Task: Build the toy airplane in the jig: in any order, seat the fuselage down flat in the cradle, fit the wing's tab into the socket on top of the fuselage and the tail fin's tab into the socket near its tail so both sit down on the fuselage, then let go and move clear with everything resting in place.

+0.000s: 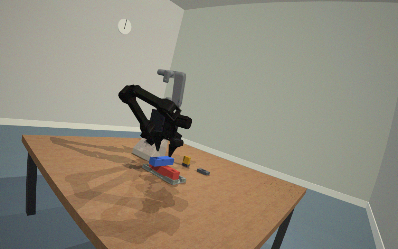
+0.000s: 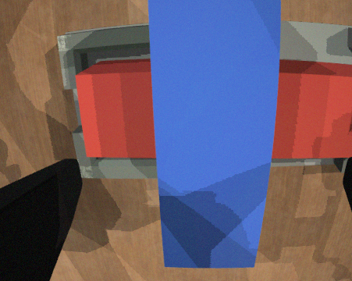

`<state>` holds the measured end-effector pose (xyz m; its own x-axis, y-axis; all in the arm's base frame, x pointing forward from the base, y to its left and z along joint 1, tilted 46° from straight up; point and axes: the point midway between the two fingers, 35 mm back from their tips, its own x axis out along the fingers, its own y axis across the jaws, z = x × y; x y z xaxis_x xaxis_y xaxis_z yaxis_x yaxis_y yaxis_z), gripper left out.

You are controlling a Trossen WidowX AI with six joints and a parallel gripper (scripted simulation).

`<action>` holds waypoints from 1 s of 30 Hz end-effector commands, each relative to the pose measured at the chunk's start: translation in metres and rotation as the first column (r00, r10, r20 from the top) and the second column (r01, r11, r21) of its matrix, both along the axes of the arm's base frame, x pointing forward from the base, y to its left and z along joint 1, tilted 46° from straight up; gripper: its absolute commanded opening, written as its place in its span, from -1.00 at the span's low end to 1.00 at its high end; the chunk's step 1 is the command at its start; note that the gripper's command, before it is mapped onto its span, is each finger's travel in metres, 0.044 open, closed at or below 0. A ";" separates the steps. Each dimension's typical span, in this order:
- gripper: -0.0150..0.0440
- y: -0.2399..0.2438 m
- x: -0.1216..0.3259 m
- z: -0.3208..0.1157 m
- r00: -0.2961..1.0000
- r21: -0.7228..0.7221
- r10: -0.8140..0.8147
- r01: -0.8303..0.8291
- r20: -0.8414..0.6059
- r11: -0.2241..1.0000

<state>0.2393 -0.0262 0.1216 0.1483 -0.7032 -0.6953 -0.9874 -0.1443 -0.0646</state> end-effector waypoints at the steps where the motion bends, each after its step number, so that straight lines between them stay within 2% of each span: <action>1: 1.00 0.033 -0.007 0.032 1.000 -0.002 0.006 -0.006 0.009 1.000; 8: 1.00 0.035 -0.006 0.034 1.000 -0.001 -0.004 0.004 0.020 1.000; 12: 1.00 0.034 -0.006 0.033 0.947 0.073 -0.224 0.212 0.231 0.974; 15: 1.00 0.033 -0.005 0.033 0.818 0.177 -0.415 0.376 0.397 0.910; 18: 1.00 0.033 -0.005 0.033 0.624 0.306 -0.582 0.499 0.522 0.811; 22: 1.00 0.032 -0.005 0.032 0.292 0.500 -0.740 0.584 0.606 0.640; 24: 1.00 0.032 -0.004 0.032 0.176 0.562 -0.771 0.590 0.612 0.580; 30: 1.00 0.032 -0.004 0.032 0.161 0.570 -0.775 0.590 0.612 0.572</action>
<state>0.2337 0.0055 0.1556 0.1618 -0.7037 -0.6919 -0.5157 0.5375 -0.6672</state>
